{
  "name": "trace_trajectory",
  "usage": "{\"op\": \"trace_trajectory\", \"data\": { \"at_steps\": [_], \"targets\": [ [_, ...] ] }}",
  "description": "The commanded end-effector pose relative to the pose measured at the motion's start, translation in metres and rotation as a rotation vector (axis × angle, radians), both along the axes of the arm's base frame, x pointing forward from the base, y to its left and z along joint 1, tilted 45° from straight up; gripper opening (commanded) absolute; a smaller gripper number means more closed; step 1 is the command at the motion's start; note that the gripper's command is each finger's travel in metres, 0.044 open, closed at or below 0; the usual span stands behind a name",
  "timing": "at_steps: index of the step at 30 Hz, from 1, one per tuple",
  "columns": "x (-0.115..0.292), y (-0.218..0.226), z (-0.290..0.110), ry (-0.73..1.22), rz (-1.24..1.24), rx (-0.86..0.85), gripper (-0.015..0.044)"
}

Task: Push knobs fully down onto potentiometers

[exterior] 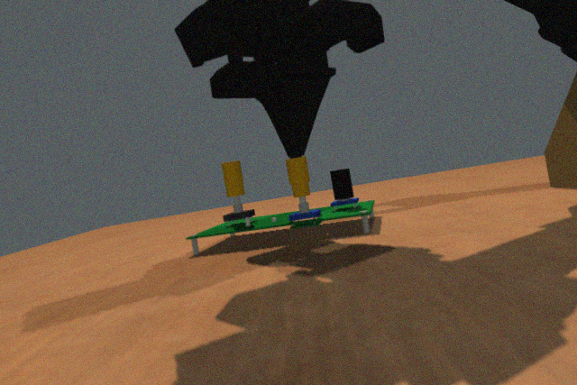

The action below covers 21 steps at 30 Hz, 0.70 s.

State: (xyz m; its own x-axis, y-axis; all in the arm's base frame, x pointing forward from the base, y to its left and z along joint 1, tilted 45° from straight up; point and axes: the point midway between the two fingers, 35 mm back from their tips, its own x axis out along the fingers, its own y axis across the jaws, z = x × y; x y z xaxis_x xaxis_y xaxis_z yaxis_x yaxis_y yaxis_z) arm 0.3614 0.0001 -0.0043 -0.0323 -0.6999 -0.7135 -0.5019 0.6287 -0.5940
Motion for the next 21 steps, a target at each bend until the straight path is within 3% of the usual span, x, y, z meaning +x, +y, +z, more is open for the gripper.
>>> {"op": "trace_trajectory", "data": {
  "at_steps": [1, 21],
  "targets": [
    [0.0021, -0.0155, -0.0105, 0.000, -0.030, -0.007, 0.0000],
    [0.0019, -0.0169, -0.0119, 0.000, -0.030, -0.007, 0.0000]
  ]
}}
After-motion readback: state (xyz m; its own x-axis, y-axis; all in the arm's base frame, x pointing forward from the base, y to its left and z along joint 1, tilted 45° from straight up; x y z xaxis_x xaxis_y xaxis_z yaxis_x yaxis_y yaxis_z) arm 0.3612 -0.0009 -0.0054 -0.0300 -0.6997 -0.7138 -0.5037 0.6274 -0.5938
